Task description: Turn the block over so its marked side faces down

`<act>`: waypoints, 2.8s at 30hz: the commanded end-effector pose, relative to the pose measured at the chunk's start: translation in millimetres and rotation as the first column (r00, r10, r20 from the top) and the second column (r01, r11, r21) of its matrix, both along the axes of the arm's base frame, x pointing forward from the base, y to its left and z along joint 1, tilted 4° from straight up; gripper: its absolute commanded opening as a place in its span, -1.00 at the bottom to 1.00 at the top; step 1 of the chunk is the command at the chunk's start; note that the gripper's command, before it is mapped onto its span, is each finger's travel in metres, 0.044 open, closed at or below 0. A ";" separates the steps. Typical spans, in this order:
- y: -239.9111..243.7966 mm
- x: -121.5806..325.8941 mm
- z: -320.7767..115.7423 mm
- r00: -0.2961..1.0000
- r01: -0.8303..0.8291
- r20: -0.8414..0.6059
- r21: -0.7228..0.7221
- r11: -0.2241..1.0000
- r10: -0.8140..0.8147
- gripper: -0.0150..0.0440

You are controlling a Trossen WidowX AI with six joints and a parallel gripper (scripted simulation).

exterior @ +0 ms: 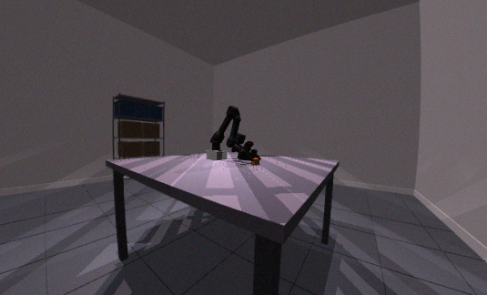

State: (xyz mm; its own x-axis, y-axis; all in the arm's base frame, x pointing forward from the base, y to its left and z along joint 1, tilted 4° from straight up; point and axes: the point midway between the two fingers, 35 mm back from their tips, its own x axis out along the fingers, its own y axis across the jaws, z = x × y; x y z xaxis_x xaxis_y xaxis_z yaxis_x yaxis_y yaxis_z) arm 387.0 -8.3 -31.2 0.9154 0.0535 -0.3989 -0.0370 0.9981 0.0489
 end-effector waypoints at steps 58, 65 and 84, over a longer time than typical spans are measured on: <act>-3.9 -17.6 73.2 0.824 -0.038 -0.565 -0.007 0.999 0.028 1.00; -5.0 1.9 78.4 0.719 -0.045 -0.694 -0.005 0.999 0.029 1.00; -6.4 20.2 99.1 0.408 -0.071 -0.913 0.001 0.997 0.029 1.00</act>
